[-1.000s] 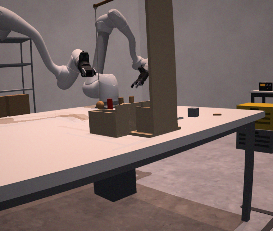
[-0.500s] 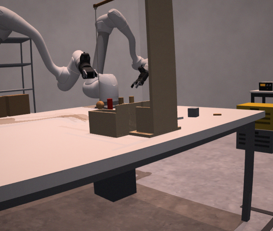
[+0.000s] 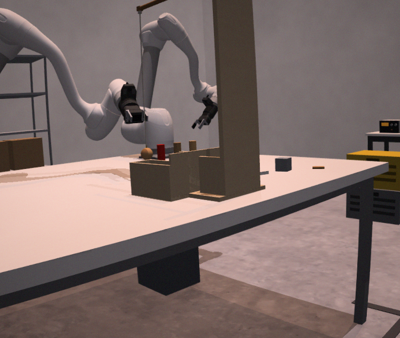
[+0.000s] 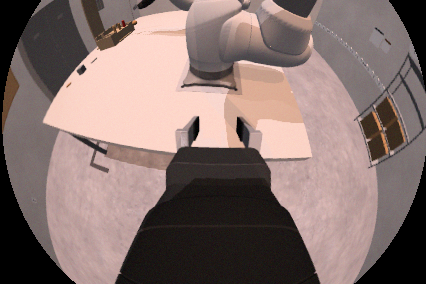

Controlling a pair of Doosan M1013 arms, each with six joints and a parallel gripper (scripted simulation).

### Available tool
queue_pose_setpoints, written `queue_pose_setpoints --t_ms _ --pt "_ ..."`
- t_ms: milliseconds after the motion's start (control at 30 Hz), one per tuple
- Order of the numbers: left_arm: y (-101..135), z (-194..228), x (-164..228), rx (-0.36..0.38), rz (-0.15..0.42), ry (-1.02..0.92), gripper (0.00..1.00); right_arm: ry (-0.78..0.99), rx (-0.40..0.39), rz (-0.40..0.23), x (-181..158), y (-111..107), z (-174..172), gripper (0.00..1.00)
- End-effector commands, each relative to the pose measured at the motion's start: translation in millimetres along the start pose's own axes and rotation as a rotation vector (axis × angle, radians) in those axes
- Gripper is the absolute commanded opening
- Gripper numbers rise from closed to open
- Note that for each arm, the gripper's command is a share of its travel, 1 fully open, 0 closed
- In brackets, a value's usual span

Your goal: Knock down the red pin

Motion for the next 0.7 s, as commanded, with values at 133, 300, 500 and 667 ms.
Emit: queue_pose_setpoints --t_ms 133,300,500,667 --pt "0 0 0 -0.001 0.0 0.0 1.0 0.002 0.0 0.001 0 22 1 1.0" --pt "0 0 0 -0.001 0.0 0.0 1.0 0.002 0.0 0.001 0 35 1 1.0" --pt "0 0 0 -0.001 0.0 0.0 1.0 0.002 0.0 0.001 0 39 1 1.0" --pt "0 0 0 -0.001 0.0 0.0 1.0 0.002 0.0 0.001 0 39 1 1.0"
Point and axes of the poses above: on each arm, the point where the finger pads meet when closed, its own y axis out along the fingers, its own x axis across the jaws, z = x × y, the point moved 10 cm from there along -y, back along the fingers, and after that the axes turned 5 degrees about y, right-handed, at the moved point
